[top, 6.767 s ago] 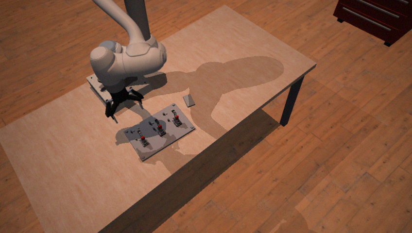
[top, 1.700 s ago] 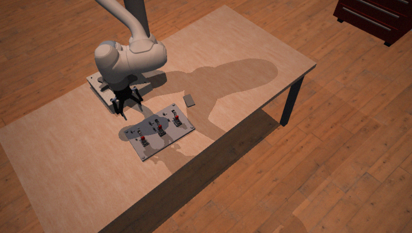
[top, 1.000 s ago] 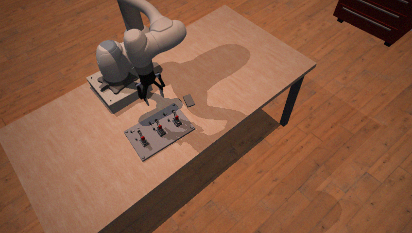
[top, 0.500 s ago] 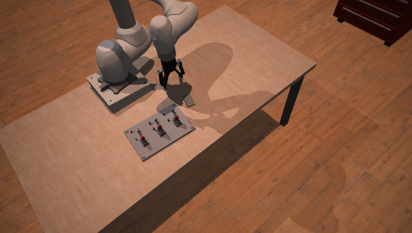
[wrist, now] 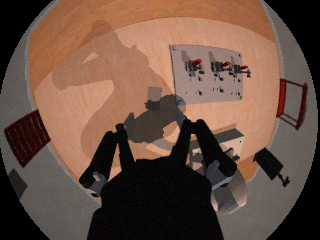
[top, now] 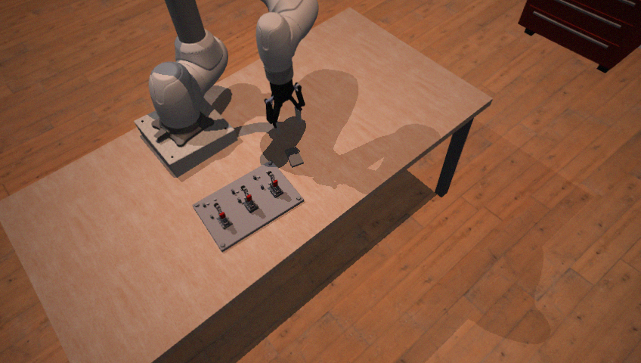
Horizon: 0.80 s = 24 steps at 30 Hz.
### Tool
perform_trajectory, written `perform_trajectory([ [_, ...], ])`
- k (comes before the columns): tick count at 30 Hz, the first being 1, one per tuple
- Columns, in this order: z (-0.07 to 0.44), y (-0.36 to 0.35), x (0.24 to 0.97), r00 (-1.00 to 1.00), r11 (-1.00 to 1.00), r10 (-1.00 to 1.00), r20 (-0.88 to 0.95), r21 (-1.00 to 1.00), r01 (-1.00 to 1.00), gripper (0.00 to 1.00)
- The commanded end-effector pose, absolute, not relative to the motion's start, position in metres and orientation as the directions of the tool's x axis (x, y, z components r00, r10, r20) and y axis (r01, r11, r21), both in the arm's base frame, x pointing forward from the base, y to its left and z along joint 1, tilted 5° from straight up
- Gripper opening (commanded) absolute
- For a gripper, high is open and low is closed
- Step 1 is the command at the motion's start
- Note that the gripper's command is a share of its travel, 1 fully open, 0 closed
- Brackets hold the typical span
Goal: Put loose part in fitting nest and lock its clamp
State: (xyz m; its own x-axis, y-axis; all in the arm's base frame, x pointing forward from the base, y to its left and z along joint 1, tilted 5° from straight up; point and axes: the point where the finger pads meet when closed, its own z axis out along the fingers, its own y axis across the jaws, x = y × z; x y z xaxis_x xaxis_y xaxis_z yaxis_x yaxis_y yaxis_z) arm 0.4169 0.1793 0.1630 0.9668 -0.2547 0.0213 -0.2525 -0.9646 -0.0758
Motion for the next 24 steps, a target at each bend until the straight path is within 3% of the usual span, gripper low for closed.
perform_trajectory([
  [1,0.1632,0.1821,0.4174,0.967,-0.965,-0.255,0.021,-0.076,-0.252,0.62],
  [24,0.1632,0.1822,0.4174,0.957,-0.955,-0.289,0.019,-0.076,-0.286,0.62],
])
